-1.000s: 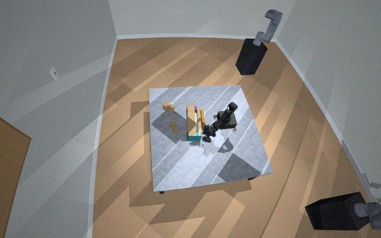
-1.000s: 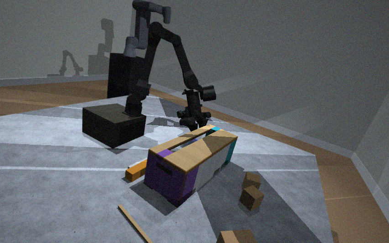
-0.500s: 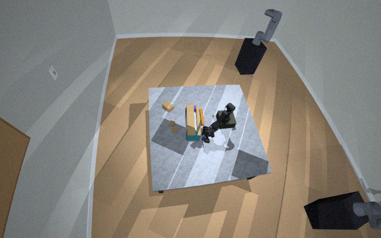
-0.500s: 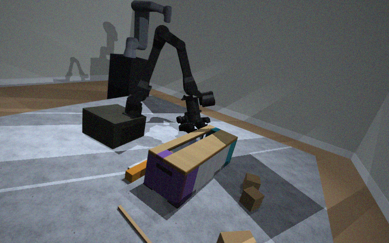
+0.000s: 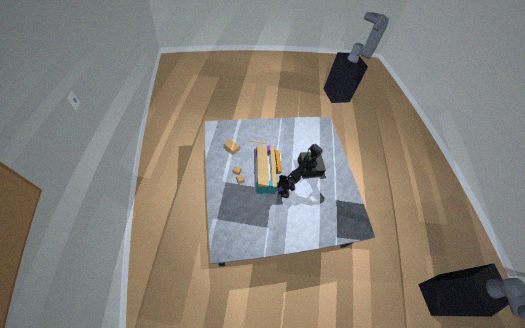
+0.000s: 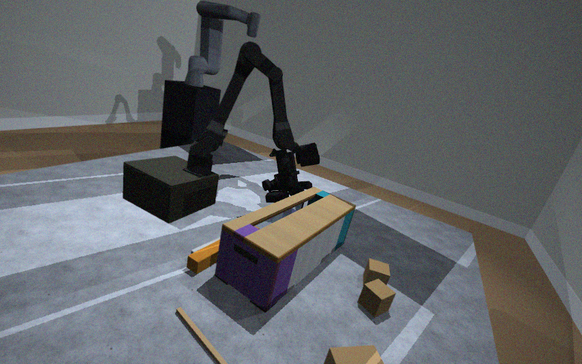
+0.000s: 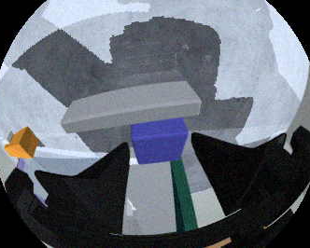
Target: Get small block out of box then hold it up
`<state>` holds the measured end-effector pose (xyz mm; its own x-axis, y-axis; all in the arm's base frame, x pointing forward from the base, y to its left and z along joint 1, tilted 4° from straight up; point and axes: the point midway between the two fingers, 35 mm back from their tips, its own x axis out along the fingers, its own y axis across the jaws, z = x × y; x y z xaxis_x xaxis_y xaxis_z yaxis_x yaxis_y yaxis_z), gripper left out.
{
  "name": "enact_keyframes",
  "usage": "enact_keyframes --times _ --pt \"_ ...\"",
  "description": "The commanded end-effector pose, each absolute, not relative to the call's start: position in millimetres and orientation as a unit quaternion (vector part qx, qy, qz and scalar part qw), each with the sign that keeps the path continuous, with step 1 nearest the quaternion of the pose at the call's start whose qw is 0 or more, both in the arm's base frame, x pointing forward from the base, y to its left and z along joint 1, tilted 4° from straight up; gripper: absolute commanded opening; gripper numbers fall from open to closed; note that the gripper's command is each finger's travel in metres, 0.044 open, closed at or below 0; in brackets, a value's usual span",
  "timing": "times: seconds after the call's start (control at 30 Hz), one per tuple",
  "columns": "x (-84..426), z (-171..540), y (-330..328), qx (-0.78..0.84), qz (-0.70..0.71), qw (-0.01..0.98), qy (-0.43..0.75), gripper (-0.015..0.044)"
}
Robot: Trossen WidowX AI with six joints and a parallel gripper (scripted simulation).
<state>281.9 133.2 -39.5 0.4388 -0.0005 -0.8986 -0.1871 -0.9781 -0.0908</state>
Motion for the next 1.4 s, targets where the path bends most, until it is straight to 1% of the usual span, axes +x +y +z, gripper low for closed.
enact_keyframes --times 0.0,0.17,0.27,0.33,0.77,0.97,1.37 --pt "278.9 -44.2 130.8 -0.842 0.530 0.086 0.060 0.0206" --pt "278.9 -44.2 130.8 -0.842 0.530 0.086 0.060 0.0075" --pt "278.9 -44.2 130.8 -0.842 0.530 0.086 0.060 0.0055" --pt "279.3 -41.4 130.9 -0.842 0.529 0.086 0.060 0.0003" --pt "279.6 17.3 128.1 -0.843 0.527 0.087 0.058 0.0000" --pt "279.1 20.9 127.7 -0.843 0.527 0.086 0.056 0.0000" --pt "266.5 59.9 122.0 -0.852 0.521 0.019 -0.037 0.0000"
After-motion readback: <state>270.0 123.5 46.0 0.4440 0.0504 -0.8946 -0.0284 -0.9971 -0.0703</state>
